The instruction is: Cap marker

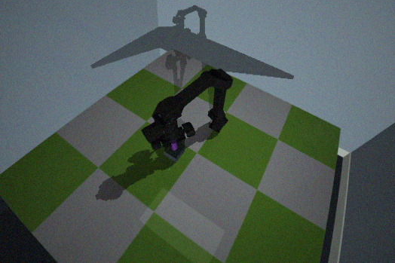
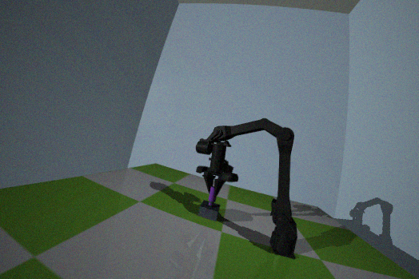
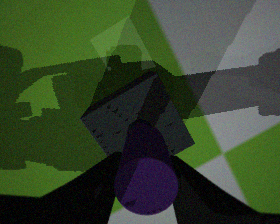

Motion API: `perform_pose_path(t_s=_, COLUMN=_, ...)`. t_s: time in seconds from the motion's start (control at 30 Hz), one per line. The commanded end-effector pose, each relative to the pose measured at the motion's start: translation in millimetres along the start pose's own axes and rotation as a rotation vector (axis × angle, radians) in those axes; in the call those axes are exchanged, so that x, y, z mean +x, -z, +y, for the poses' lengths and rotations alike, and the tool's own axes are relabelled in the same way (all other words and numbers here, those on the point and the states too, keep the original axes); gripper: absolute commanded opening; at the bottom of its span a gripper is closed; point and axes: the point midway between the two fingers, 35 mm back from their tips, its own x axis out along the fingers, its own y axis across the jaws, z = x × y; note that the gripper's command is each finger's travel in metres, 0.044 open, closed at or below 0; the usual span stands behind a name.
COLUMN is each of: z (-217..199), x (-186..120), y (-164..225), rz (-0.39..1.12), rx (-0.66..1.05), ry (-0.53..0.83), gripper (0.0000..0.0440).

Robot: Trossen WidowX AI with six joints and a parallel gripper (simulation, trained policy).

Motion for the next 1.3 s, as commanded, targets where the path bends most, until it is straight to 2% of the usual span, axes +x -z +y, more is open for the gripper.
perform_pose_path(t_s=0.0, z=-4, x=16, y=0, rz=-0.003, rx=-0.021, ry=0.039, gripper=0.0073)
perform_pose_path(t_s=0.17, z=-4, x=22, y=-1, rz=-0.007, rx=-0.03, ry=0.044, gripper=0.0076)
perform_pose_path(t_s=0.2, z=-4, x=22, y=-1, rz=-0.008, rx=-0.031, ry=0.046, gripper=0.0103)
perform_pose_path(t_s=0.27, z=-7, x=26, y=-2, rz=-0.011, rx=-0.033, ry=0.059, gripper=0.0108)
perform_pose_path(t_s=1.27, z=-5, x=31, y=-9, rz=-0.034, rx=-0.059, ry=0.052, gripper=0.0138)
